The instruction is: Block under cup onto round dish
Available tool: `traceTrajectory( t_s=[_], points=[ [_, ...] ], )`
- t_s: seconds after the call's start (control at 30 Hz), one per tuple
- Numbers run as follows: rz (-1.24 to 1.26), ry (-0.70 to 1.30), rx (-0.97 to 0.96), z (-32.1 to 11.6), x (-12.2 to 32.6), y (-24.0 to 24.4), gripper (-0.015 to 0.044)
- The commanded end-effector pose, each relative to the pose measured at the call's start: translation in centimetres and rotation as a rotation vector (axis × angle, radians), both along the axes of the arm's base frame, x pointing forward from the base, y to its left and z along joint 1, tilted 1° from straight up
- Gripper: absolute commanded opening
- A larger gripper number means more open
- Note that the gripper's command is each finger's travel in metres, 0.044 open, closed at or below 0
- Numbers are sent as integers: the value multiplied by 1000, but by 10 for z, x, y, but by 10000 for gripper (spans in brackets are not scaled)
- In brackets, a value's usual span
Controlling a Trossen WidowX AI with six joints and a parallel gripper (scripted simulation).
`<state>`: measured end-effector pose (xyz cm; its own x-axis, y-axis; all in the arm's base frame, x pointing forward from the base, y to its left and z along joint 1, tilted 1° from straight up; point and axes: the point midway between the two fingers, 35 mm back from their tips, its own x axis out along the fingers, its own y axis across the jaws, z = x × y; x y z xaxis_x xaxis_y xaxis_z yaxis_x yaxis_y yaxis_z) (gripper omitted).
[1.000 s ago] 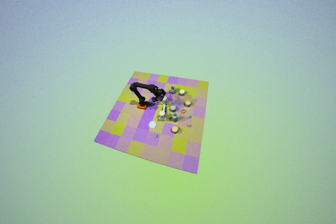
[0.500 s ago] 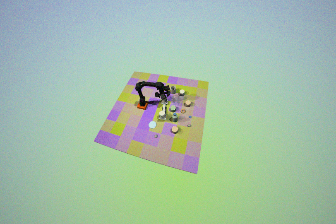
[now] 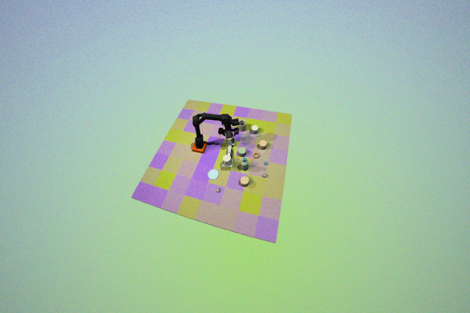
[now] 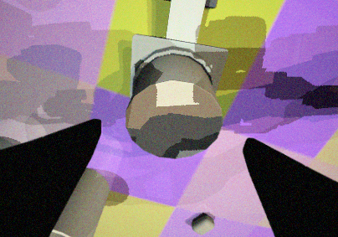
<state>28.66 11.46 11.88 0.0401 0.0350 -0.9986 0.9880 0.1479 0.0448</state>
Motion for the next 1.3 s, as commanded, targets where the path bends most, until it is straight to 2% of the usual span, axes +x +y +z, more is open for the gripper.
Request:
traceTrajectory(
  t_s=[0.0, 1.27],
  points=[
    [-6, 8, -7, -6, 0, 0, 440],
    [-6, 9, -7, -66, 2, 1, 440]
  ],
)
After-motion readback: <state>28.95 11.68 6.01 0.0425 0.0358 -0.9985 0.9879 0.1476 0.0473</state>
